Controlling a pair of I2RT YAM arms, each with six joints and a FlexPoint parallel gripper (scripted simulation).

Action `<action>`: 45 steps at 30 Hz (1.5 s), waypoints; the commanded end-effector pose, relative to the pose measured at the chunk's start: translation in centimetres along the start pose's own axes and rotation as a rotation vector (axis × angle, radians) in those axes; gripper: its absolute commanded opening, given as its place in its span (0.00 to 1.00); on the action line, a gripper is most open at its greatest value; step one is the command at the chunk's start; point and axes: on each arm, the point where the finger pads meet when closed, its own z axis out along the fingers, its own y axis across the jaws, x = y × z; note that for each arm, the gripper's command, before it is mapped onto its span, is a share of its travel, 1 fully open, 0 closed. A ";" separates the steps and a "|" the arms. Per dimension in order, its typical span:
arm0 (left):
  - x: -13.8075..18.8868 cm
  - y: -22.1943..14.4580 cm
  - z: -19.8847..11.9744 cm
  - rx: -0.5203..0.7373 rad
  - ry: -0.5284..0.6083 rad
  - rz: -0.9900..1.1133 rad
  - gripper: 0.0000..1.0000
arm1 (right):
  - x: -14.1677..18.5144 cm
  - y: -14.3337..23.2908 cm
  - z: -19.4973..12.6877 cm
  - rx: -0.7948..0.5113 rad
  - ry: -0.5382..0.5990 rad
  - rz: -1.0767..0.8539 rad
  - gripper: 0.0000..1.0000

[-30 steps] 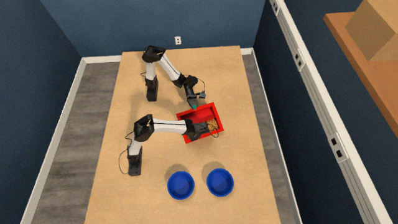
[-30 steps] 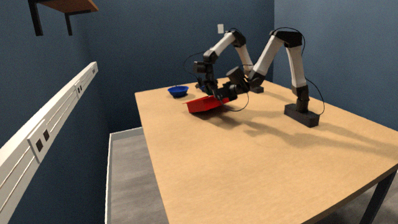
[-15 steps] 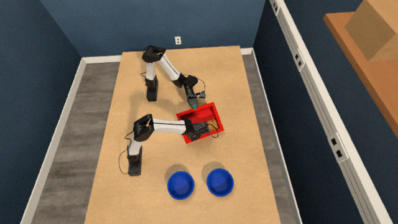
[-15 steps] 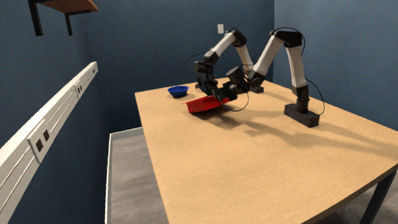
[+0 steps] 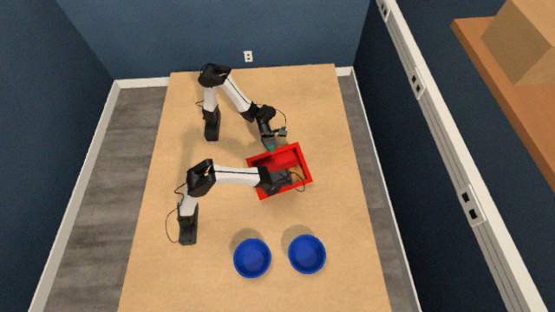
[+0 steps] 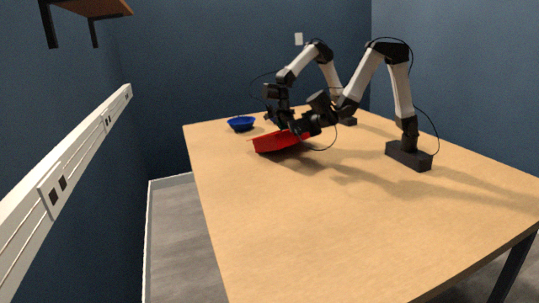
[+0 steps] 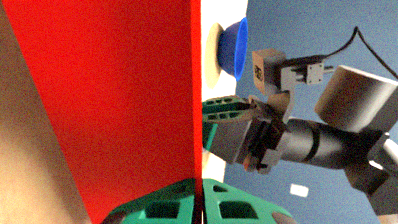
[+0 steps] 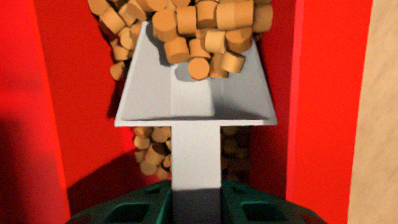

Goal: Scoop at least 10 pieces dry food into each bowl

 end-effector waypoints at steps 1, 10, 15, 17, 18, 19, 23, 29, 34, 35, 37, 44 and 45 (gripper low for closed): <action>0.1 -0.5 0.1 0.023 0.018 0.035 0.00 | -2.0 -1.0 0.5 0.035 -0.052 -0.017 0.00; 0.2 -0.4 0.1 0.020 0.019 0.030 0.00 | 0.0 -1.5 1.3 0.036 0.008 0.029 0.00; 0.2 -0.4 0.1 0.020 0.019 0.030 0.00 | -1.8 -0.1 -0.8 0.075 -0.142 -0.039 0.00; 0.2 -0.4 0.1 0.020 0.019 0.030 0.00 | -1.8 0.1 -1.0 0.084 -0.170 -0.049 0.00; 0.2 -0.4 0.1 0.020 0.019 0.030 0.00 | -0.8 0.1 -0.8 0.073 -0.123 -0.038 0.00; 0.2 -0.4 0.1 0.020 0.019 0.030 0.00 | -0.8 0.1 -0.8 0.073 -0.123 -0.038 0.00; 0.1 -0.5 0.1 0.023 0.018 0.035 0.00 | -1.7 0.3 -1.3 0.110 -0.207 -0.064 0.00; 0.1 -0.5 0.1 0.023 0.018 0.035 0.00 | -1.9 0.7 -1.8 0.146 -0.274 -0.091 0.00; 0.1 -0.5 0.1 0.023 0.018 0.035 0.00 | -1.8 1.0 -2.0 0.175 -0.339 -0.116 0.00; 0.1 -0.5 0.1 0.023 0.018 0.035 0.00 | -0.9 1.1 -1.7 0.156 -0.297 -0.111 0.00; 0.1 -0.5 0.1 0.023 0.018 0.035 0.00 | -0.9 1.1 -1.7 0.156 -0.297 -0.111 0.00; 0.1 -0.5 0.1 0.023 0.018 0.035 0.00 | -1.5 1.3 -2.4 0.223 -0.433 -0.156 0.00; 0.1 -0.5 0.1 0.023 0.018 0.035 0.00 | -1.4 1.4 -2.4 0.231 -0.443 -0.167 0.00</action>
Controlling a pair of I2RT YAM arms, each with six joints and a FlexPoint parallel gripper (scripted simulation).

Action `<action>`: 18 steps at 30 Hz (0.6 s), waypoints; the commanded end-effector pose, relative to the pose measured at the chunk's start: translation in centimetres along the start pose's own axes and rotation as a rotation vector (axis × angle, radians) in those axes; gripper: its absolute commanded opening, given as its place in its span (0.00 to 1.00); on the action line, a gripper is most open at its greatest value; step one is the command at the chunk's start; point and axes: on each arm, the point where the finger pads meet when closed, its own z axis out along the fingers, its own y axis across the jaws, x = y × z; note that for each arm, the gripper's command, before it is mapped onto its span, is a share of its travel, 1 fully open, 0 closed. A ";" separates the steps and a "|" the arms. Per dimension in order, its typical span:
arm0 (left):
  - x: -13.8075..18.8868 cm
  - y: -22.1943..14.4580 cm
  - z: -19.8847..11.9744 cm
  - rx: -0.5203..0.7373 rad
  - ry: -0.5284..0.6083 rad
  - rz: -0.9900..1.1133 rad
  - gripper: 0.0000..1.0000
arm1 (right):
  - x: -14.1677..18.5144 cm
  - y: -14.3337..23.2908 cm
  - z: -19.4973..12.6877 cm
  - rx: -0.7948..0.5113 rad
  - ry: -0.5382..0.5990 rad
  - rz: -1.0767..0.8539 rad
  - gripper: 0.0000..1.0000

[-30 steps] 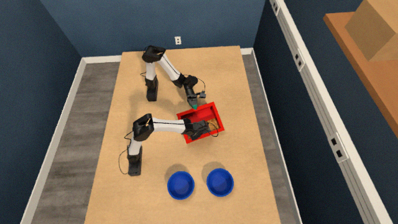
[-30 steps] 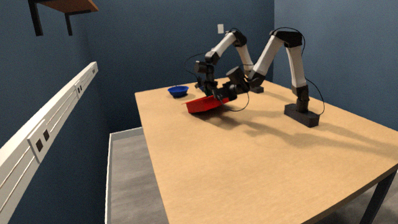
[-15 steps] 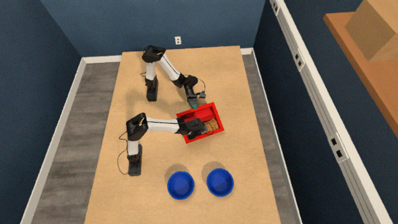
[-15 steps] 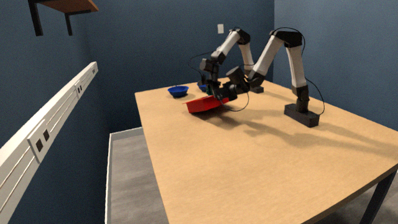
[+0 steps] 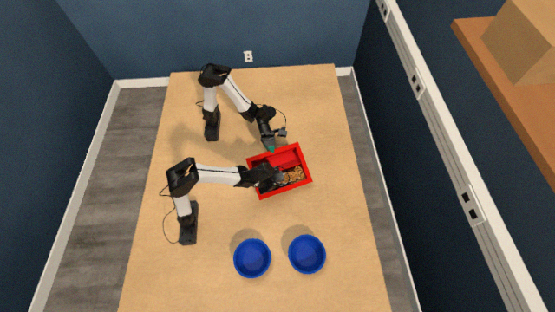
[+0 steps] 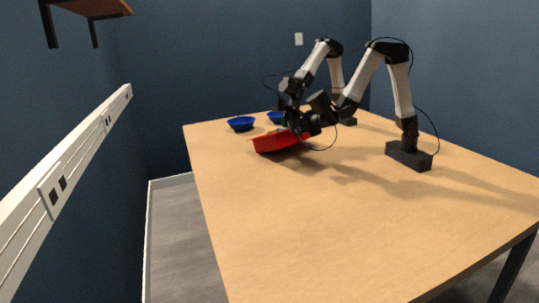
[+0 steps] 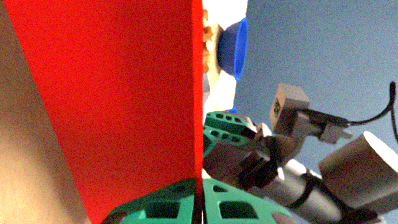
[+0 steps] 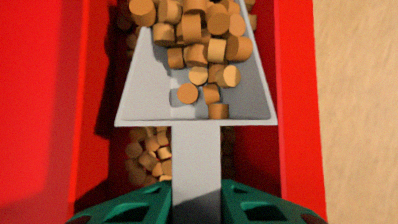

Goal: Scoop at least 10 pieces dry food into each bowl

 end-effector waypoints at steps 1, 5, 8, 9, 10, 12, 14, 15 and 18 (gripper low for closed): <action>0.1 -0.5 0.1 0.023 0.018 0.037 0.00 | -2.6 0.3 -1.1 0.038 -0.152 -0.043 0.00; 0.1 -0.5 0.1 0.023 0.018 0.037 0.00 | -2.5 0.4 -1.3 0.061 -0.197 -0.061 0.00; 0.1 -0.5 0.1 0.023 0.018 0.037 0.00 | -1.6 0.6 -1.2 0.048 -0.168 -0.061 0.00; 0.1 -0.5 0.1 0.023 0.018 0.037 0.00 | -1.6 0.6 -1.2 0.048 -0.168 -0.061 0.00; 0.1 -0.5 0.1 0.023 0.018 0.037 0.00 | -2.5 0.4 -1.5 0.079 -0.232 -0.075 0.00; 0.1 -0.5 0.1 0.023 0.018 0.037 0.00 | -2.4 0.5 -1.7 0.092 -0.256 -0.082 0.00; 0.1 -0.5 0.1 0.023 0.018 0.037 0.00 | -2.4 0.6 -1.8 0.105 -0.281 -0.090 0.00; 0.1 -0.5 0.1 0.023 0.018 0.037 0.00 | -2.4 0.6 -1.8 0.111 -0.293 -0.094 0.00; 0.1 -0.5 0.1 0.023 0.018 0.037 0.00 | -2.3 0.7 -1.9 0.129 -0.327 -0.108 0.00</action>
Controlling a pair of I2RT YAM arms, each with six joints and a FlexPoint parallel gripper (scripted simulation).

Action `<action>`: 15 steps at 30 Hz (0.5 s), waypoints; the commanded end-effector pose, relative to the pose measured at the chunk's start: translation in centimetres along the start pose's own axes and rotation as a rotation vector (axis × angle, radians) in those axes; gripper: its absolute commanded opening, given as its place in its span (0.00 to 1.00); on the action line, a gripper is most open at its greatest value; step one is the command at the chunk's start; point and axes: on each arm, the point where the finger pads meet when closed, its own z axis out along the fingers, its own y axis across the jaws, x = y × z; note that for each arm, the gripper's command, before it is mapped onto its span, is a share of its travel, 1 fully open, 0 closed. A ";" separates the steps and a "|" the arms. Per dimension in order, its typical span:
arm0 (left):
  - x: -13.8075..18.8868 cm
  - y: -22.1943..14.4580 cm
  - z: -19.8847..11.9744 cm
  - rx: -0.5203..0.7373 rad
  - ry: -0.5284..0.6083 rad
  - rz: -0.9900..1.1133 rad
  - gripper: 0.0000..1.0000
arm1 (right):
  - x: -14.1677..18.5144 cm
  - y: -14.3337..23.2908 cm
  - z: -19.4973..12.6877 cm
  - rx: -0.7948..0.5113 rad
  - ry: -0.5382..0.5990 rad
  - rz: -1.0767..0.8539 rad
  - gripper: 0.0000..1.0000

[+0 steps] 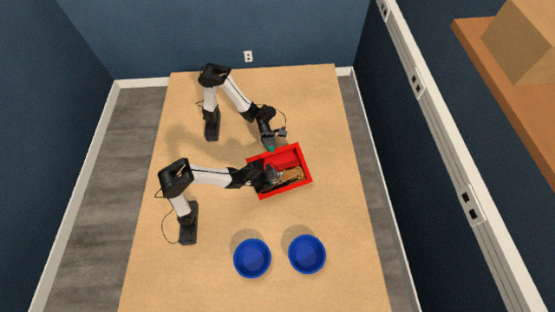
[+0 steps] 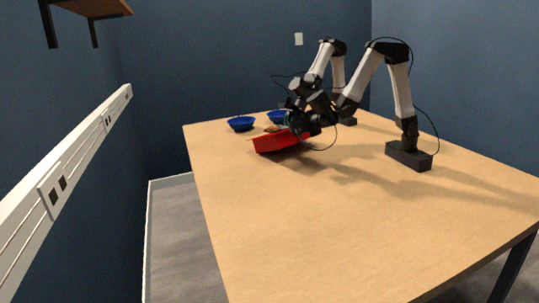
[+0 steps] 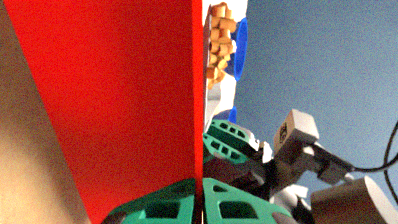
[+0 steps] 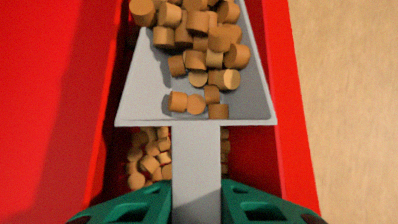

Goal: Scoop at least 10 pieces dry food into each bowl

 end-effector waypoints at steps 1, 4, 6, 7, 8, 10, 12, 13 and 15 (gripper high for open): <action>0.1 -0.5 0.1 0.023 0.018 0.037 0.00 | -2.8 -0.1 -0.9 0.044 -0.155 -0.030 0.00; 0.1 -0.5 0.1 0.023 0.018 0.037 0.00 | -2.8 -0.1 -1.1 0.061 -0.189 -0.044 0.00; 0.1 -0.5 0.1 0.023 0.018 0.037 0.00 | -1.7 -0.5 -0.2 0.048 -0.122 -0.029 0.00; 0.1 -0.5 0.1 0.023 0.018 0.037 0.00 | -1.7 -0.5 -0.2 0.048 -0.122 -0.029 0.00; 0.1 -0.5 0.1 0.023 0.018 0.037 0.00 | -1.7 -0.5 -0.2 0.048 -0.122 -0.029 0.00; 0.1 -0.5 0.1 0.023 0.018 0.037 0.00 | -1.3 0.2 -0.7 0.038 -0.122 -0.039 0.00; 0.1 -0.5 0.1 0.023 0.018 0.037 0.00 | -1.9 0.3 -1.0 0.037 -0.139 -0.033 0.00; 0.1 -0.5 0.1 0.023 0.018 0.037 0.00 | -2.4 0.3 -1.1 0.037 -0.150 -0.034 0.00; 0.1 -0.5 0.1 0.023 0.018 0.037 0.00 | 0.8 -1.1 0.4 0.074 -0.053 -0.028 0.00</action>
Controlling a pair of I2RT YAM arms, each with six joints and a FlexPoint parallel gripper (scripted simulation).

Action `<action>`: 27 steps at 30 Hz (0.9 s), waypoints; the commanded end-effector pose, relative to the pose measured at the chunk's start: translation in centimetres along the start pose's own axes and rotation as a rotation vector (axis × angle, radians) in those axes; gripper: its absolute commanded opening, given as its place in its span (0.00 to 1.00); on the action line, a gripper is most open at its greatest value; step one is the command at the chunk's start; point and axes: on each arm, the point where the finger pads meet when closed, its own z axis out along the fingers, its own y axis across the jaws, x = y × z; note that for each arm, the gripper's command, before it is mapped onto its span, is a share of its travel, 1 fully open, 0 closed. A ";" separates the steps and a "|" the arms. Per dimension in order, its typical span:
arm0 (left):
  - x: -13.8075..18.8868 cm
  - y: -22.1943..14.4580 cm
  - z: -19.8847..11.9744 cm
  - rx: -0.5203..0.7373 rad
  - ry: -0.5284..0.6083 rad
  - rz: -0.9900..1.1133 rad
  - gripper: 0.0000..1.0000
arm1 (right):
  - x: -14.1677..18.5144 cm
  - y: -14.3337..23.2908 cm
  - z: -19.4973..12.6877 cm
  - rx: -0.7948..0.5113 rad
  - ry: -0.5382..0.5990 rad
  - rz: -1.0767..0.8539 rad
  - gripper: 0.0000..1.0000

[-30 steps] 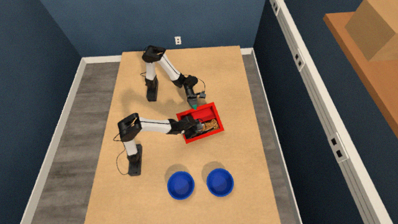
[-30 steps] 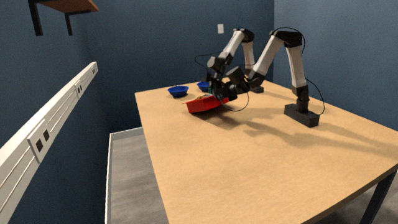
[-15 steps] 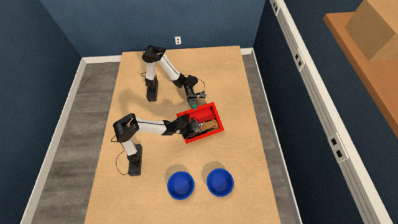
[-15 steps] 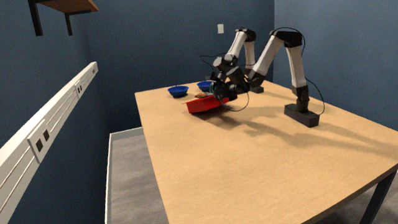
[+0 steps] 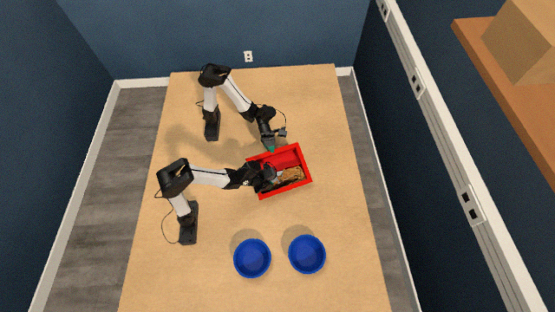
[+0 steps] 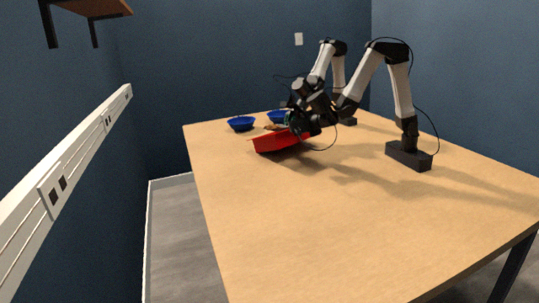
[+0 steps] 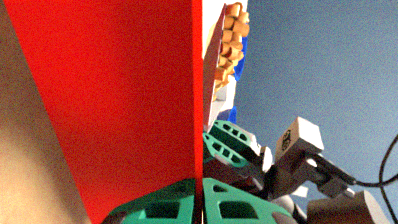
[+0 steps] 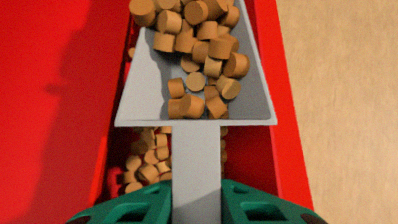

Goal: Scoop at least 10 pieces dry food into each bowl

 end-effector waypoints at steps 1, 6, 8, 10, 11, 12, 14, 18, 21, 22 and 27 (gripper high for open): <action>0.1 -0.5 0.1 0.023 0.017 0.037 0.00 | 0.6 -1.1 0.4 0.040 0.008 0.000 0.00; 0.1 -0.5 0.1 0.023 0.017 0.037 0.00 | -1.2 -0.9 -0.3 0.036 -0.036 0.003 0.00; 0.1 -0.5 0.1 0.023 0.017 0.037 0.00 | -2.5 -0.4 -0.9 0.026 -0.056 0.013 0.00; 0.1 -0.5 0.1 0.023 0.017 0.037 0.00 | -2.5 -0.4 -0.9 0.026 -0.056 0.013 0.00; 0.1 -0.5 0.1 0.023 0.017 0.037 0.00 | -2.3 0.1 -1.2 0.000 -0.038 0.016 0.00; 0.1 -0.5 0.1 0.023 0.017 0.037 0.00 | -2.7 0.3 -1.5 -0.008 -0.045 0.016 0.00; 0.1 -0.5 0.1 0.023 0.017 0.037 0.00 | -3.4 0.4 -2.0 -0.012 -0.061 0.020 0.00; 0.1 -0.5 0.1 0.023 0.017 0.037 0.00 | -4.1 0.5 -2.6 -0.018 -0.078 0.028 0.00; 0.1 -0.5 0.1 0.023 0.017 0.037 0.00 | -4.7 0.6 -3.1 -0.023 -0.081 0.032 0.00; 0.1 -0.5 0.1 0.023 0.017 0.037 0.00 | -4.9 0.4 -3.3 -0.020 -0.084 0.038 0.00; 0.1 -0.5 0.1 0.023 0.017 0.037 0.00 | -6.1 0.1 -3.8 -0.001 -0.119 0.040 0.00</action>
